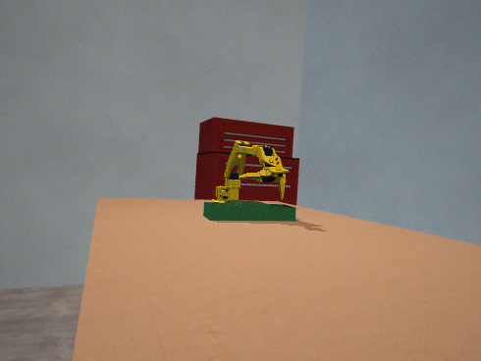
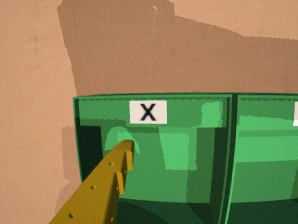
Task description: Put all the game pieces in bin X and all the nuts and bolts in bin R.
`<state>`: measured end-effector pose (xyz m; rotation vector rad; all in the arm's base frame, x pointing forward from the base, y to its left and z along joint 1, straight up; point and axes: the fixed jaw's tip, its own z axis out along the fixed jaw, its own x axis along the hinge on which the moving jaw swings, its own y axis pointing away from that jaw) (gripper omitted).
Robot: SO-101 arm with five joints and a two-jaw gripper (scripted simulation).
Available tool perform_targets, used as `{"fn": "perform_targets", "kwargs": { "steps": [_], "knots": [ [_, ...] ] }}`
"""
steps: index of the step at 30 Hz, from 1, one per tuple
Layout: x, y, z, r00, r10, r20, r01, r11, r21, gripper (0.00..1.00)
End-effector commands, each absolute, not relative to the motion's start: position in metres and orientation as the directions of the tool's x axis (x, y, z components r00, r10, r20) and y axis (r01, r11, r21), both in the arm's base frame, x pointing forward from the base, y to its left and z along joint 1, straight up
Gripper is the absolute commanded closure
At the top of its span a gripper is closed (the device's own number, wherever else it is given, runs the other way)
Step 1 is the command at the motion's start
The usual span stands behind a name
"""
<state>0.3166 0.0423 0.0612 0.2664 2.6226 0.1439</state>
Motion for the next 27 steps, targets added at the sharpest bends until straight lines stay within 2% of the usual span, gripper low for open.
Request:
{"fn": "perform_targets", "kwargs": {
  "steps": [1,16,27],
  "knots": [
    [0.322,0.047,0.075,-0.836,0.214,-0.506,0.148,0.975,0.167,0.00],
    [0.322,0.047,0.076,-0.833,0.214,-0.509,0.148,0.975,0.168,0.00],
    [0.324,0.047,0.099,-0.791,0.219,-0.571,0.134,0.973,0.189,0.00]
  ]
}}
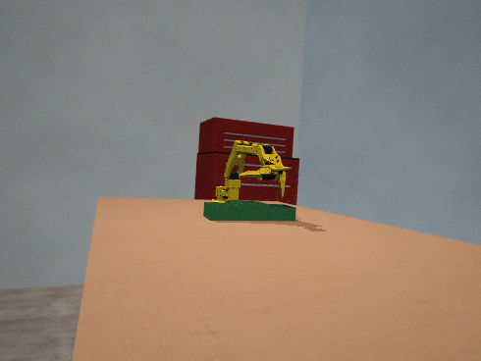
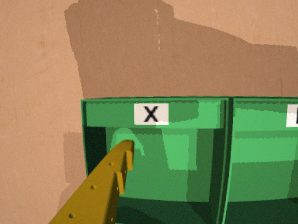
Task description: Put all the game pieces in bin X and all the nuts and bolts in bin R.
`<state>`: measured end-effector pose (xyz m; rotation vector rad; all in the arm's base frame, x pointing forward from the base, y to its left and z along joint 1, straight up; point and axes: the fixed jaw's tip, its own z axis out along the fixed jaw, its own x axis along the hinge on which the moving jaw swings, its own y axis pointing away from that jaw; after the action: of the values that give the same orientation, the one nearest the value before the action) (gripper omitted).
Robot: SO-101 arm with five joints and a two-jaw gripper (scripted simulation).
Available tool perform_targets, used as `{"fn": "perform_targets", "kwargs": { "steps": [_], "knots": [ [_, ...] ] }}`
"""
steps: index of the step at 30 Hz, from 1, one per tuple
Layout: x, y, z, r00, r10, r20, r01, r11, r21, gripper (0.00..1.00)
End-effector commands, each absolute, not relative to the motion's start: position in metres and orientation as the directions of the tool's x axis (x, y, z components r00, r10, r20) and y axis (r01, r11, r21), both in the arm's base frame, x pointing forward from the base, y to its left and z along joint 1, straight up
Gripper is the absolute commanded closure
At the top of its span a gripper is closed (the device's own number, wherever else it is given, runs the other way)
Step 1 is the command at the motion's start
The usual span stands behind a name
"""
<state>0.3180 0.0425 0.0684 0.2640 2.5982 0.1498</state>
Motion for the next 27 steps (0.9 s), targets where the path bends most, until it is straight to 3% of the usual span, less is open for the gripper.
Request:
{"fn": "perform_targets", "kwargs": {
  "steps": [1,13,22,27],
  "knots": [
    [0.325,0.047,0.103,-0.784,0.220,-0.581,0.131,0.973,0.192,0.00],
    [0.324,0.047,0.139,-0.709,0.229,-0.666,0.107,0.970,0.220,0.00],
    [0.324,0.045,0.139,-0.709,0.236,-0.664,0.114,0.968,0.222,0.01],
    [0.316,0.025,0.127,-0.738,0.317,-0.596,0.224,0.948,0.228,0.09]
  ]
}}
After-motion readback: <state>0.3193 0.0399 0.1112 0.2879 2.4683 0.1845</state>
